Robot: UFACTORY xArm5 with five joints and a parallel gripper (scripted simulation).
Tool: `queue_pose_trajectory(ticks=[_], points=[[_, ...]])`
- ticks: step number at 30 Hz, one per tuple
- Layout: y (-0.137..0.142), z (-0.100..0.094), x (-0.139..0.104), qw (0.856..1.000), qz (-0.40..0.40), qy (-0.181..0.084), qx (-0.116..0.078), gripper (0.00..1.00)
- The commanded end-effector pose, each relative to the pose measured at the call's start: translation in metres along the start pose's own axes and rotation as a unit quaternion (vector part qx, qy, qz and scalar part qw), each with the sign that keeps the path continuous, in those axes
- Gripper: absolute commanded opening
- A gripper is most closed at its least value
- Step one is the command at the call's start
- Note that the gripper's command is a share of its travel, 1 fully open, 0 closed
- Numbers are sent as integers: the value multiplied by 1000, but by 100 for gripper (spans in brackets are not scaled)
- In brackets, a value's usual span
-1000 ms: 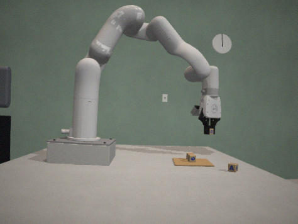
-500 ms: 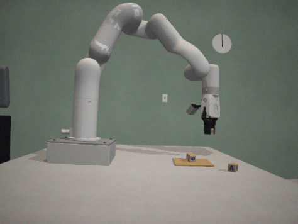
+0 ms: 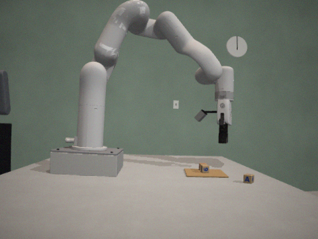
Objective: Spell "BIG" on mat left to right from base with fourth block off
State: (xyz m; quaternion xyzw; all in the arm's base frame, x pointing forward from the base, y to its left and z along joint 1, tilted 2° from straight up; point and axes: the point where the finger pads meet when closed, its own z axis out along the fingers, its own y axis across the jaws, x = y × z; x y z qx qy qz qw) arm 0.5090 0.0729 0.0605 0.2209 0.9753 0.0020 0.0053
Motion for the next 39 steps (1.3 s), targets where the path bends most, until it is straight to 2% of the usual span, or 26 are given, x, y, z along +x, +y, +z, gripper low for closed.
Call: queue_pose_trajectory(ticks=[1, 5, 6, 13, 20, 22, 23, 27, 37, 39], points=[[-11, -2, -2, 998, -69, -3, -2, 21], [-16, -2, -2, 995, -95, -3, -1, 21], [-22, -2, -2, 992, -130, -3, -1, 21], [-36, -2, -1, 978, -210, -3, -1, 21], [-52, -3, 0, 955, -297, -3, 0, 21], [-52, -3, 0, 955, -297, -3, 0, 21], [-58, -3, 1, 943, -332, -3, 0, 21], [-65, -3, 2, 929, -370, -3, 0, 21], [-87, -2, 5, 873, -487, -2, 1, 21], [-87, -2, 5, 873, -487, -2, 1, 21]])
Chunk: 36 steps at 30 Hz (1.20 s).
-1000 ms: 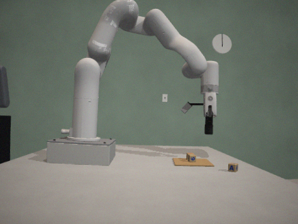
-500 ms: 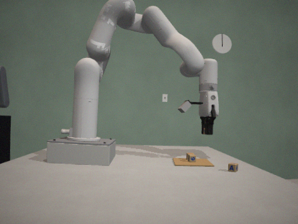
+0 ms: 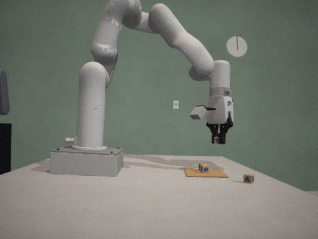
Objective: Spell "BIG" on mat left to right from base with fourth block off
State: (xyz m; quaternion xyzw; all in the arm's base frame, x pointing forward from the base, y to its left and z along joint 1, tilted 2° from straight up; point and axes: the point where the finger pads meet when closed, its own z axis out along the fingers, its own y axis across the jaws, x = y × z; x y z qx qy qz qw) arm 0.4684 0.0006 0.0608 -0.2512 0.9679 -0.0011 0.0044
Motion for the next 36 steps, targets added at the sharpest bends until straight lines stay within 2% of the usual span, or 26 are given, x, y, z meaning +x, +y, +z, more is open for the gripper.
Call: queue_pose_trajectory(ticks=[1, 8, 15, 17, 19, 25, 32, 34, 36], points=[[-5, -1, 8, 998, -66, -3, 2, 21], [-11, -1, 21, 989, -148, -2, 2, 21], [-16, -1, 36, 972, -236, -2, 2, 21], [-16, -1, 36, 972, -236, -2, 2, 21], [-18, 0, 43, 959, -282, -1, 2, 21], [-22, 0, 54, 938, -348, -1, 2, 21], [-25, 1, 68, 902, -431, -1, 2, 21], [-25, 1, 68, 902, -431, -1, 2, 21], [-26, 1, 72, 893, -450, 0, 2, 21]])
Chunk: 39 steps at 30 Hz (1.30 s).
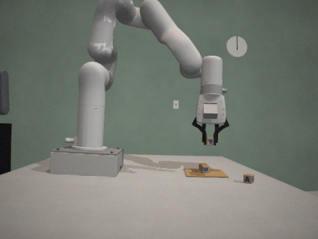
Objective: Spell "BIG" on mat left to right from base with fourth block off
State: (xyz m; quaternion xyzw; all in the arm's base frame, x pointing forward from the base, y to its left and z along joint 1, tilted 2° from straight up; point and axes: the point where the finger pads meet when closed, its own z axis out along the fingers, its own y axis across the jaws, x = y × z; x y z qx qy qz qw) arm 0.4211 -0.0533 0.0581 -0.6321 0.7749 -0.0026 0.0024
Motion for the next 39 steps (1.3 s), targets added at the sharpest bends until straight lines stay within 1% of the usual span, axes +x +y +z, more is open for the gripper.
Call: queue_pose_trajectory(ticks=[1, 8, 26, 30, 32, 35, 39], points=[[3, -1, 5, 999, -45, 0, 3, 21], [5, -1, 9, 997, -75, 0, 3, 21], [6, 0, 9, 997, -76, 0, 3, 21], [6, 7, 9, 997, -76, 0, 3, 21], [6, 7, 9, 997, -76, 0, 3, 21], [6, 16, 9, 997, -76, 0, 3, 21], [6, 33, 9, 997, -76, 0, 3, 21]])
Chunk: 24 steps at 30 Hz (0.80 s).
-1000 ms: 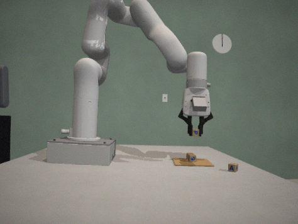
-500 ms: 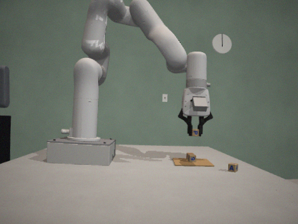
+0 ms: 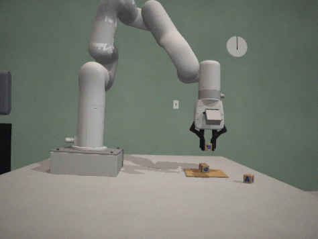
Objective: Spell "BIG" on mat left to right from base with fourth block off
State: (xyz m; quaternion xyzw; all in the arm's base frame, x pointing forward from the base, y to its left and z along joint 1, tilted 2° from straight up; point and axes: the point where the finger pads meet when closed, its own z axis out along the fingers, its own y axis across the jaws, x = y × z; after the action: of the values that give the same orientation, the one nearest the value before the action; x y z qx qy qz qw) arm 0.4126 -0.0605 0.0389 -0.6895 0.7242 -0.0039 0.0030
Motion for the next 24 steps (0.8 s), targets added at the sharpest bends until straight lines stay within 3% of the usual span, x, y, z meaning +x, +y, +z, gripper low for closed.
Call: queue_pose_trajectory(ticks=[1, 8, 17, 24], points=[[-1, 19, 0, 1000, 0, 0, 1, 21], [-2, 53, 0, 1000, 0, 0, 1, 21], [-2, 72, -1, 1000, 0, 0, 1, 21], [-2, 76, -1, 1000, 0, 0, 1, 21]])
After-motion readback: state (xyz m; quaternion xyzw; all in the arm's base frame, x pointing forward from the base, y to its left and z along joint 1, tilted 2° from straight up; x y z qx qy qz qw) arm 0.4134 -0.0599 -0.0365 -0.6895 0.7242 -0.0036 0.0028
